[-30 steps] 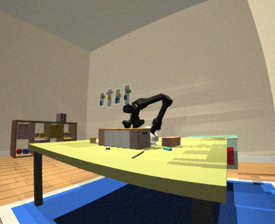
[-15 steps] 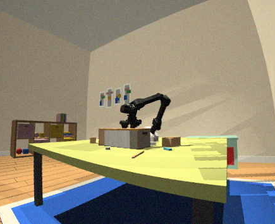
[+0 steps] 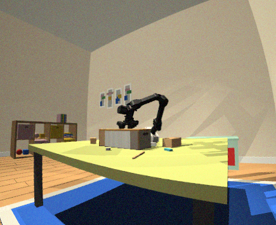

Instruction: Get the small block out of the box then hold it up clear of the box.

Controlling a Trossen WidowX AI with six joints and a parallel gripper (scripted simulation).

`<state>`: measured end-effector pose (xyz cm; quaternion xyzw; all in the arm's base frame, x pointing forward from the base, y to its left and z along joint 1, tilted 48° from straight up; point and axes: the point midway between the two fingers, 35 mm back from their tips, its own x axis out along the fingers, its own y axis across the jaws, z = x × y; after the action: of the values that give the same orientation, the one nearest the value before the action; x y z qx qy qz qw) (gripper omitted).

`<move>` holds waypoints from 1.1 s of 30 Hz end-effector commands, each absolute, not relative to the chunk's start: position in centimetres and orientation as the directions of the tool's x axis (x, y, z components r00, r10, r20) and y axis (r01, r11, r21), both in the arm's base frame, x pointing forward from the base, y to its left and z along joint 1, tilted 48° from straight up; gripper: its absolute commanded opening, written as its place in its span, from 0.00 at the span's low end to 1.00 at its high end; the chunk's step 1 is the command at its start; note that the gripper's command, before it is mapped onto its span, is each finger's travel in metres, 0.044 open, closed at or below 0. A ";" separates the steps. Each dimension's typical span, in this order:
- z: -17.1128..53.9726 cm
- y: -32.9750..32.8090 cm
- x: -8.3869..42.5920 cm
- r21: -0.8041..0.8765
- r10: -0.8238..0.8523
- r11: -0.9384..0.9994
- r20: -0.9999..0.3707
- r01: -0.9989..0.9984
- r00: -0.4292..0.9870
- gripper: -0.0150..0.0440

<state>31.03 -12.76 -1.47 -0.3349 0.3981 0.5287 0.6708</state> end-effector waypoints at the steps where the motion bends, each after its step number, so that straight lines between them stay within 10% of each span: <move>1: -1.2 -12.6 31.2 -0.034 0.440 0.211 -0.889 -0.977 0.126 0.93; 33: -2.5 -13.8 30.9 -0.034 0.439 0.211 -0.890 -0.977 0.126 0.93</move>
<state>31.00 -13.42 -2.12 -0.3372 0.3965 0.5286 0.6705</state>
